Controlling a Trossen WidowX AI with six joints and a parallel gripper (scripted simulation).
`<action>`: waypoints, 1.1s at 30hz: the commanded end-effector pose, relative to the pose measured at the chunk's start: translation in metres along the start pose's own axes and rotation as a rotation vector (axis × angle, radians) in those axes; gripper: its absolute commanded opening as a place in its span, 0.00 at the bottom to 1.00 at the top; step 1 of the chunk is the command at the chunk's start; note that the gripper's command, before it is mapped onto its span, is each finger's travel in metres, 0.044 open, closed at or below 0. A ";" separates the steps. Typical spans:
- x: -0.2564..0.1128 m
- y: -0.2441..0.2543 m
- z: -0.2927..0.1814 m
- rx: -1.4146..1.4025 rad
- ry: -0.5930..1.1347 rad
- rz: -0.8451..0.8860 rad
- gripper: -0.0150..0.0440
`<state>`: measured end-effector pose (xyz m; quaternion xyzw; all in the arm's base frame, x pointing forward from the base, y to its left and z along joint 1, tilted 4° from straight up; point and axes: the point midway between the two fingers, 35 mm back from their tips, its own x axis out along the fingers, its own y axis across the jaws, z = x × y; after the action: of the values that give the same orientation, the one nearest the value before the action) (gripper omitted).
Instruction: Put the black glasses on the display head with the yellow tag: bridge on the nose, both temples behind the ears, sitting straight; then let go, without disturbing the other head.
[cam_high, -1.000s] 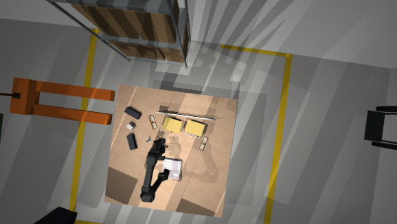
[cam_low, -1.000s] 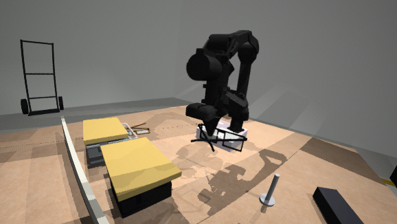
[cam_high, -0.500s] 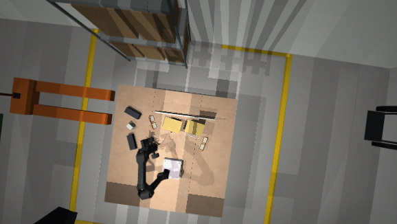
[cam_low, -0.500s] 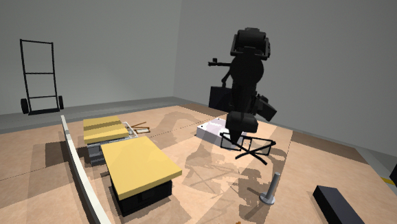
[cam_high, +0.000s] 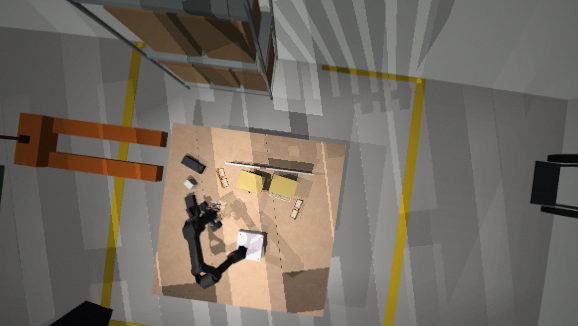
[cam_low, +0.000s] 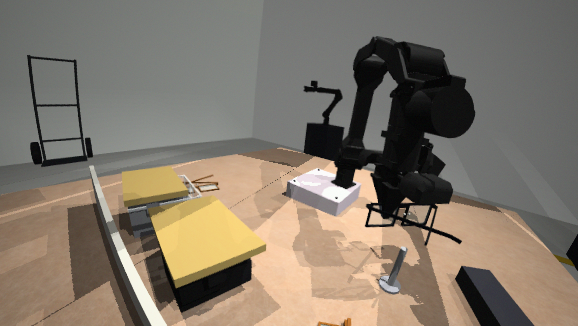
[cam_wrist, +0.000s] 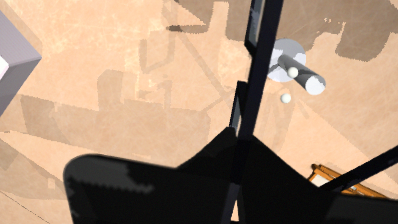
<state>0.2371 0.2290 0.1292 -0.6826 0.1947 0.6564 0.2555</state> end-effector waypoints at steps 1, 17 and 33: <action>-0.001 -0.005 0.005 -0.029 0.004 -0.002 0.25; 0.059 -0.005 0.005 -0.029 0.004 -0.002 0.25; 0.060 0.002 0.011 -0.029 0.004 -0.001 0.25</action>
<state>0.2338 0.2395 0.0687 -0.6864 0.1854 0.6594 0.2443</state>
